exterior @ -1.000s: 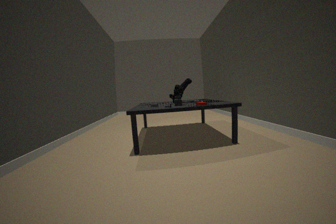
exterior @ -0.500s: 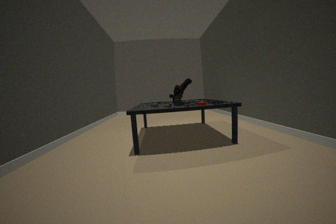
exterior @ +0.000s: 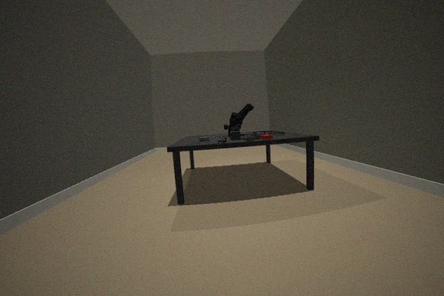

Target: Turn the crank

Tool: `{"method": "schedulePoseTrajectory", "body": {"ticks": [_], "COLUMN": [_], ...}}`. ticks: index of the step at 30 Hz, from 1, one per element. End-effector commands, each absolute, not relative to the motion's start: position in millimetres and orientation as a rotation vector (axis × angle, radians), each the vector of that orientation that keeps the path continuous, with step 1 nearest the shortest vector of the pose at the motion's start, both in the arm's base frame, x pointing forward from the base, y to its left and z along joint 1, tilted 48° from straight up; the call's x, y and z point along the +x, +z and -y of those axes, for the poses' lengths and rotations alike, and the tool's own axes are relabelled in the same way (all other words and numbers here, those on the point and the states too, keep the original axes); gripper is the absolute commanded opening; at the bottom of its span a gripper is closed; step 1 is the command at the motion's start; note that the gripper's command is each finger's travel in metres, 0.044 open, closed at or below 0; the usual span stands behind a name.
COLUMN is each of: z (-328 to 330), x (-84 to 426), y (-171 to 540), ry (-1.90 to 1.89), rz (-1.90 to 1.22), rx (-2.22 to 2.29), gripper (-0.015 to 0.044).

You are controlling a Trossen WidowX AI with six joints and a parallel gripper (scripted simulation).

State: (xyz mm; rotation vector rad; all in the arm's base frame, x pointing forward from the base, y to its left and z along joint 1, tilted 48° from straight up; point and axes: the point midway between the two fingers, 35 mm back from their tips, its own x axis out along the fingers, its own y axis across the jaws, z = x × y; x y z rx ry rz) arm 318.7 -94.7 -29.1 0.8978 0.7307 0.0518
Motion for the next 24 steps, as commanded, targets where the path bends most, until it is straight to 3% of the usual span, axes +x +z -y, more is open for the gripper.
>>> {"method": "schedulePoseTrajectory", "body": {"ticks": [1,24], "z": [91,71], "x": [320,325], "y": [-31,-34], "ry": [0.052,0.053], "rz": [-0.733,-0.733], "rx": [0.898,0.899], "gripper": [0.0000,0.0000]}}
